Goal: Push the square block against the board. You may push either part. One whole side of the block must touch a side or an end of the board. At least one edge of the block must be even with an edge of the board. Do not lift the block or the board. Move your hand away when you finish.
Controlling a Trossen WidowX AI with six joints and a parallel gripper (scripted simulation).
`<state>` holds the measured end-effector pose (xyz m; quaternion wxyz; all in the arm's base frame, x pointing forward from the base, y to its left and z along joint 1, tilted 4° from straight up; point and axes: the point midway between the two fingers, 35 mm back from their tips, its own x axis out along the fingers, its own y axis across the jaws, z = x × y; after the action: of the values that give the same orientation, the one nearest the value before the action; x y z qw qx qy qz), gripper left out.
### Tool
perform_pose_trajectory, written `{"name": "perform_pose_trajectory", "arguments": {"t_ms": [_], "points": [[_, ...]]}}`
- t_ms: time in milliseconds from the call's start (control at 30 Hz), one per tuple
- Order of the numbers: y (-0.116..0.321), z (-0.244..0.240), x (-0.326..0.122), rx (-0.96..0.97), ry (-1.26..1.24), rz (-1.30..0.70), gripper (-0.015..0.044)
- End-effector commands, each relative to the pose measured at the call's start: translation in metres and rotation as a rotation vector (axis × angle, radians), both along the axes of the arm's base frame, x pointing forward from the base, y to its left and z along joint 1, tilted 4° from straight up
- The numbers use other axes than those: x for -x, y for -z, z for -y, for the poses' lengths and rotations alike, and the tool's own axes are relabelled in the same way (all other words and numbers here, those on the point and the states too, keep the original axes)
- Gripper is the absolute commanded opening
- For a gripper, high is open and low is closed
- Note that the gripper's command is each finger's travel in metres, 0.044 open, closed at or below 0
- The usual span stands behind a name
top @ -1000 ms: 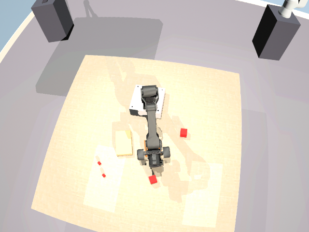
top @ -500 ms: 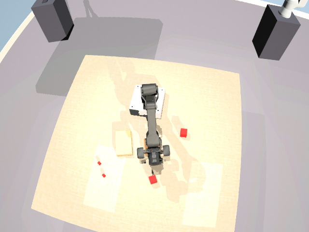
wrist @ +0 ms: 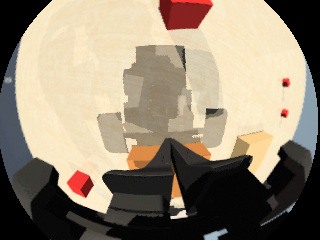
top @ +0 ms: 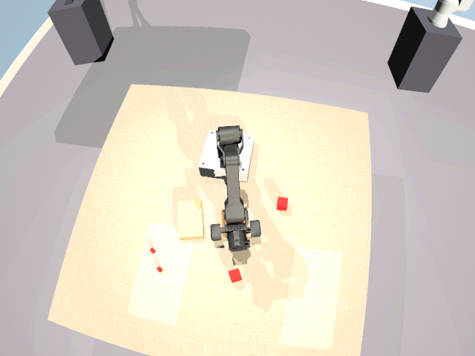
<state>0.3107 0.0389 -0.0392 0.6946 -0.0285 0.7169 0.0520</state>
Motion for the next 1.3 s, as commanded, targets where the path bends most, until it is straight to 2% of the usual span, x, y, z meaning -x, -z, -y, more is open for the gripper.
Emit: {"name": "perform_pose_trajectory", "arguments": {"t_ms": [0,1133,1200,1267], "points": [[0.002,0.001,0.005,0.005,0.003,-0.014,0.0000],[0.004,-0.005,-0.046,0.004,0.003,-0.010,0.0000],[-0.008,-0.005,-0.043,0.002,0.000,-0.011,0.0000],[-0.038,-0.004,-0.045,0.004,0.002,-0.010,0.0000]]}}
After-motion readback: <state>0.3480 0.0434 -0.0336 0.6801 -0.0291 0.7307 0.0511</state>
